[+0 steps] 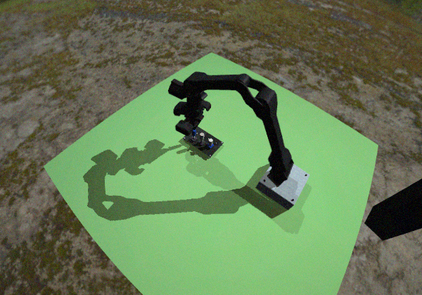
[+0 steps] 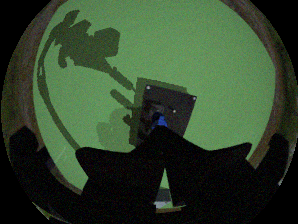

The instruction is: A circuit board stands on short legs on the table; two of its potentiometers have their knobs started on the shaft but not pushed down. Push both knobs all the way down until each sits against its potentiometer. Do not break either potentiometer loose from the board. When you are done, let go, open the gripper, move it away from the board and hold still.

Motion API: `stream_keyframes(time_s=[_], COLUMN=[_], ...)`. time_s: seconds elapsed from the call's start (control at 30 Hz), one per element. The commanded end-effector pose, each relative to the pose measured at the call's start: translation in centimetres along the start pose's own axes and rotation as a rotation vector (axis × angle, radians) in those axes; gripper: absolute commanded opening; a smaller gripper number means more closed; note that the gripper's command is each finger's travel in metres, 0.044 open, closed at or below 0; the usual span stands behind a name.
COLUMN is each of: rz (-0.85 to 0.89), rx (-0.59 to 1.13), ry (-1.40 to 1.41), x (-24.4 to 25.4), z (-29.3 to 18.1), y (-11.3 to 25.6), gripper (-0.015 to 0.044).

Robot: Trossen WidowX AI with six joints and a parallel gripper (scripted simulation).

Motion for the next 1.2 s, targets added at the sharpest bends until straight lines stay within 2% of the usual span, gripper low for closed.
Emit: stream_keyframes(time_s=[0.0,1.17], rz=[-0.002,-0.002], rx=[-0.001,-0.001], ry=[-0.005,-0.005], x=[0.00,0.00], z=[0.02,0.02], y=[-0.14,-0.57], gripper=[0.0000,0.0000])
Point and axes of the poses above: the point midway between the two fingers, 35 mm back from their tips, its own y axis back along the fingers, its own x axis across the jaws, z = x × y, the point moved 5 cm from there along y, back along the fingers, and after that the axes turned 3 degrees about -y, right-handed, at the moved point
